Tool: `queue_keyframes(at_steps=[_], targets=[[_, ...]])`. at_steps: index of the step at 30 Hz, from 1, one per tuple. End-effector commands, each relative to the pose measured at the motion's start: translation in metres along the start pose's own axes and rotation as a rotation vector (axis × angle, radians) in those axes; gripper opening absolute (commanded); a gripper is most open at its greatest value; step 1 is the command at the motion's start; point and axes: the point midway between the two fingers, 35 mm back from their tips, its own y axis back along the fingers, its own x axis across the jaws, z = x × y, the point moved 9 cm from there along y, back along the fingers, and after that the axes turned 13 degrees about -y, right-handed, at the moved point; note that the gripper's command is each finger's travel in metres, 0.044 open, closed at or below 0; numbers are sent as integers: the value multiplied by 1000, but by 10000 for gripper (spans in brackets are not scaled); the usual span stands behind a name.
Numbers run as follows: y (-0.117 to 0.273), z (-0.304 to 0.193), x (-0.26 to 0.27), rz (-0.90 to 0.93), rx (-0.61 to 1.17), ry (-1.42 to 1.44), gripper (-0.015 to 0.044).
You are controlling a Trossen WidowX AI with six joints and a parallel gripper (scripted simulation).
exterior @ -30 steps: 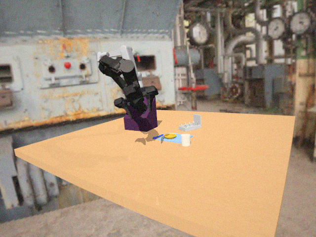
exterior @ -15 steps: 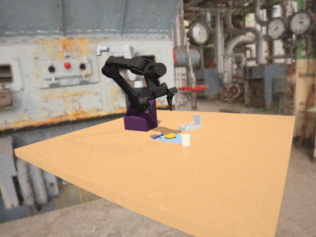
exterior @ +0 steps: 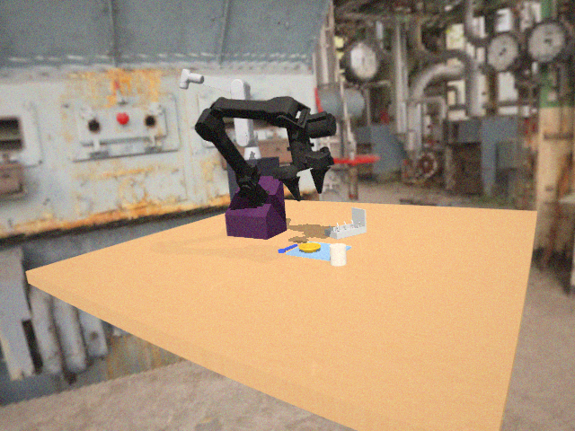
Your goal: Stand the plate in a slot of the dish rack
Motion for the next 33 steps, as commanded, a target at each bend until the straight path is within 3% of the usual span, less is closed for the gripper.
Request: queue_keyframes(at_steps=[1, 12, 20, 33], targets=[[1, -14, 18, -45, 30, 117, 400], [3, -31, 37, -100, 55, 266, 400], [-102, -36, 15, -104, 52, 265, 400], [-116, -33, 13, -104, 52, 265, 400]])
